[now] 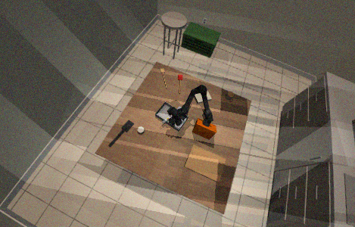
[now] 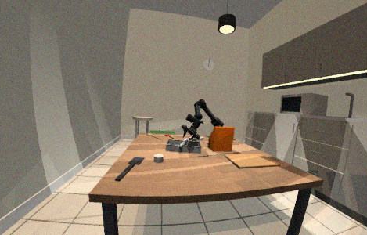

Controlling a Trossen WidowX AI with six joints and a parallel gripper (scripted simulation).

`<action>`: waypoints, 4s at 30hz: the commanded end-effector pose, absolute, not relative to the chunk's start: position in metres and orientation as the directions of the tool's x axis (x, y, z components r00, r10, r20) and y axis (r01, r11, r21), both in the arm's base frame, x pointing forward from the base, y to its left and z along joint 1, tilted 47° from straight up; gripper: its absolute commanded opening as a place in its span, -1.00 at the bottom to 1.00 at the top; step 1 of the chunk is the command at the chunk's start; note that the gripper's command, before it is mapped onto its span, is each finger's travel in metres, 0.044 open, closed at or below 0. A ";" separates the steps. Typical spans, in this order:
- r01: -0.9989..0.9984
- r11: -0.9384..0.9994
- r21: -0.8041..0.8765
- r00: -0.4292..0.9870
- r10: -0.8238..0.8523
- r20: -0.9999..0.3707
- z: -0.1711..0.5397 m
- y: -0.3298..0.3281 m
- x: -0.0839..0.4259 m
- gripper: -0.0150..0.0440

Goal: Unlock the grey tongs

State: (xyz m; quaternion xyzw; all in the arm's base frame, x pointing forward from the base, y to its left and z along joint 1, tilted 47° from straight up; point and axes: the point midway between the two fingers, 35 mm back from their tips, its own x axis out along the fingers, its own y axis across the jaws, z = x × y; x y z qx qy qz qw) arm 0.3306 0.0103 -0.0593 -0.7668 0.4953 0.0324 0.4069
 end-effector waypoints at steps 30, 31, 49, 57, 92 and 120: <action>-0.793 -0.175 -0.584 0.500 -0.734 -0.460 -0.083 -0.022 0.358 0.39; -0.793 -0.175 -0.584 0.500 -0.734 -0.459 -0.084 -0.023 0.358 0.39; -0.789 -0.184 -0.586 0.505 -0.737 -0.449 -0.095 -0.047 0.371 0.39; -0.786 -0.180 -0.592 0.505 -0.739 -0.446 -0.092 -0.047 0.371 -0.06; -0.788 -0.183 -0.588 0.506 -0.736 -0.449 -0.041 0.010 0.368 -1.00; -0.918 0.072 -0.389 0.215 -0.734 -0.644 -0.053 0.009 0.372 -1.00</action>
